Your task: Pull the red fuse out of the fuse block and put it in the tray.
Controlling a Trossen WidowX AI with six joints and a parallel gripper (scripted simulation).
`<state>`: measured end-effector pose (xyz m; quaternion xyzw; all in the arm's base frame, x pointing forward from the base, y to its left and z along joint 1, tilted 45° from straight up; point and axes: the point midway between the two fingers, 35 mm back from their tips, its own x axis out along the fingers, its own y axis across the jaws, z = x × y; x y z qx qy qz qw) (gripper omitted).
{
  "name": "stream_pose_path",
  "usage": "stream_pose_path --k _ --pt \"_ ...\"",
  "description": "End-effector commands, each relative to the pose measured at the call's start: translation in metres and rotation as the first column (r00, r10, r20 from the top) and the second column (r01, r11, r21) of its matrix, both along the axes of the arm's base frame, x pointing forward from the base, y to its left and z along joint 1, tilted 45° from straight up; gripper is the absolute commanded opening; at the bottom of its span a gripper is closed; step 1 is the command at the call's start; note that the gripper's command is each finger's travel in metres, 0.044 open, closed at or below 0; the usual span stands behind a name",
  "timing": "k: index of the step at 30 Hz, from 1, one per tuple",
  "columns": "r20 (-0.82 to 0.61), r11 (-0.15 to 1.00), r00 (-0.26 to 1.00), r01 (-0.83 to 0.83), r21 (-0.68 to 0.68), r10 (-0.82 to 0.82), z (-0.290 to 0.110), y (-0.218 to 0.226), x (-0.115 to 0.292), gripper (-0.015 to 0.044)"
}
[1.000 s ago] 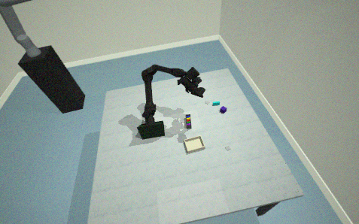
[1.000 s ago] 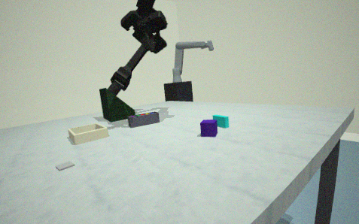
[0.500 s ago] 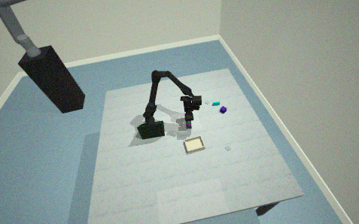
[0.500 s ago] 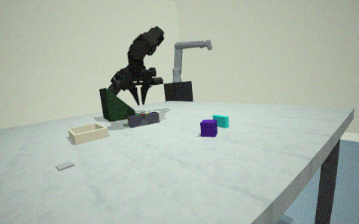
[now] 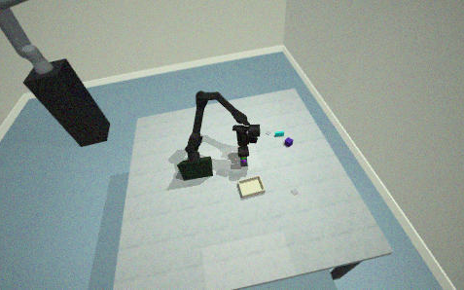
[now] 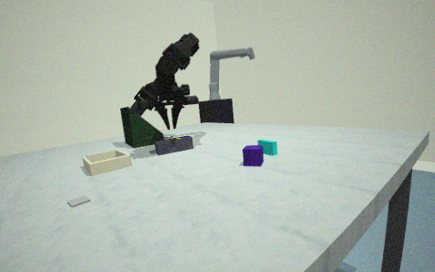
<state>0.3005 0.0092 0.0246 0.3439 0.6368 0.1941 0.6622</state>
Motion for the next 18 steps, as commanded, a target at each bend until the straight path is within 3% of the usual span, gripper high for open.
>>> stream_pose_path --k 1,18 --pt "-0.006 1.000 1.000 0.001 0.004 -0.001 -0.003 0.005 -0.001 0.0073" --pt "-0.006 1.000 1.000 0.001 0.005 -0.001 -0.015 0.017 0.001 0.0073"
